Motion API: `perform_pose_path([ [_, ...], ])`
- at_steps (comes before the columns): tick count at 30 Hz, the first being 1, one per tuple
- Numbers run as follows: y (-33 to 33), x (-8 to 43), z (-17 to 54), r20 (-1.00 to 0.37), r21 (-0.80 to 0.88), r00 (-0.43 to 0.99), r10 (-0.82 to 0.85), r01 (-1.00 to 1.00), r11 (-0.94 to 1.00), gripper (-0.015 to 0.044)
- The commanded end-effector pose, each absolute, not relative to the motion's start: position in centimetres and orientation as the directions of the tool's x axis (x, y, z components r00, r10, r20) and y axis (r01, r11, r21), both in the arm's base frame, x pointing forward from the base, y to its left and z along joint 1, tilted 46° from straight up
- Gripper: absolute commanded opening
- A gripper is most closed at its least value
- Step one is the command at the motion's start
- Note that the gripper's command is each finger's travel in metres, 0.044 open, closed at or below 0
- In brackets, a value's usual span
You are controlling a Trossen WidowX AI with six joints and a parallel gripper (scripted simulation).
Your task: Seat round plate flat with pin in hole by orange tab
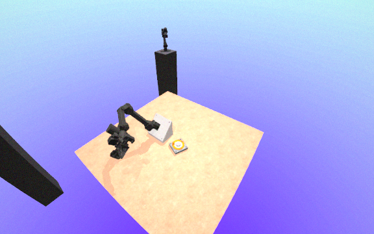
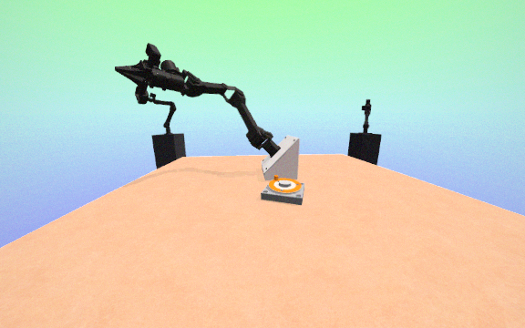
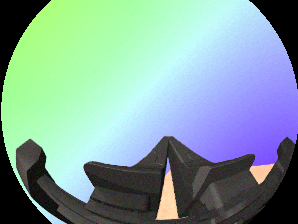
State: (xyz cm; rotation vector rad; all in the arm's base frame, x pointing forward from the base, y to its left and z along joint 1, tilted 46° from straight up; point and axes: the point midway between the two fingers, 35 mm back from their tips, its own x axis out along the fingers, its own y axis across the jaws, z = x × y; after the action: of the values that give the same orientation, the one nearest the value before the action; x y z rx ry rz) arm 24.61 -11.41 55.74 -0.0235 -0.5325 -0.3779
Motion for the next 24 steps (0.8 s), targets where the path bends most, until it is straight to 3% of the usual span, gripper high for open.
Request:
perform_pose_path([
  [1,-12.1,29.5,49.8,0.292,0.157,0.878,-0.379,0.347,0.925,0.0],
  [7,-11.3,34.5,41.3,-0.004,0.206,0.925,-0.38,0.372,0.905,0.0],
  [14,-8.4,37.4,30.3,-0.362,0.165,0.863,-0.351,0.431,0.887,0.0],
  [19,-5.2,36.9,21.2,-0.626,0.032,0.701,-0.342,0.461,0.887,0.0],
  [24,-2.5,34.0,13.9,-0.788,-0.166,0.484,-0.38,0.427,0.889,0.0],
])
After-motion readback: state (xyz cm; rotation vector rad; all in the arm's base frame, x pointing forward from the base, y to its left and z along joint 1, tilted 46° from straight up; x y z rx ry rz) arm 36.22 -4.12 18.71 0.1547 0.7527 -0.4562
